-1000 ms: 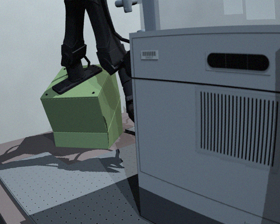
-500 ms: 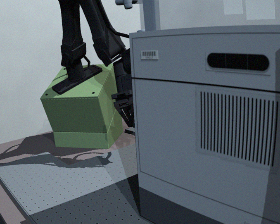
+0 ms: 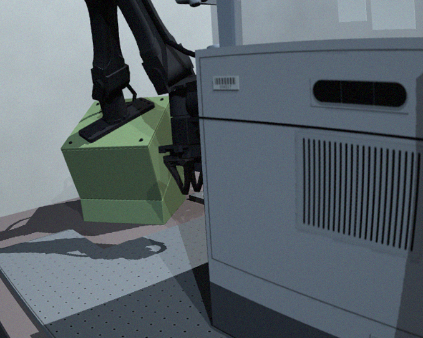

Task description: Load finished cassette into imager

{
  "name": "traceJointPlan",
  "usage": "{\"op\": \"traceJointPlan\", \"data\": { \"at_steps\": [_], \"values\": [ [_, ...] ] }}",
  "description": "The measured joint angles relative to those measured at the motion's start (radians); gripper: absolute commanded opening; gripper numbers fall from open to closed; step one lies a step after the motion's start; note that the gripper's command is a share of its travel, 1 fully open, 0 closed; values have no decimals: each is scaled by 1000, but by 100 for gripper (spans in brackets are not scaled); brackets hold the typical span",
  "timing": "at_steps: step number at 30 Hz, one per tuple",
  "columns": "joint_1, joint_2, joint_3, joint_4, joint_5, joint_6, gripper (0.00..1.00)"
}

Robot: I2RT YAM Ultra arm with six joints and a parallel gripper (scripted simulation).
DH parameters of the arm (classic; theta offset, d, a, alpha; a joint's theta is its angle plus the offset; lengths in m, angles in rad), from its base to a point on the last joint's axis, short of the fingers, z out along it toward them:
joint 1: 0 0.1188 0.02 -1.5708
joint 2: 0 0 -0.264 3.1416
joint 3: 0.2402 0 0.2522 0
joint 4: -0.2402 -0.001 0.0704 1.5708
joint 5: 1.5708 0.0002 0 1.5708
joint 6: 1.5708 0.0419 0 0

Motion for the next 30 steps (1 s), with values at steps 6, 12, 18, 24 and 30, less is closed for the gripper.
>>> {"op": "traceJointPlan", "data": {
  "at_steps": [6, 12, 18, 24, 30],
  "values": [
    [-26, 17, 55, -100, -53, 116, 35],
    [-26, 25, 58, -144, -74, 150, 35],
    [-26, 25, 58, -156, -80, 159, 35],
    [-26, 25, 58, -159, -80, 160, 35],
    [-26, 25, 58, -160, -80, 160, 35]
  ]
}}
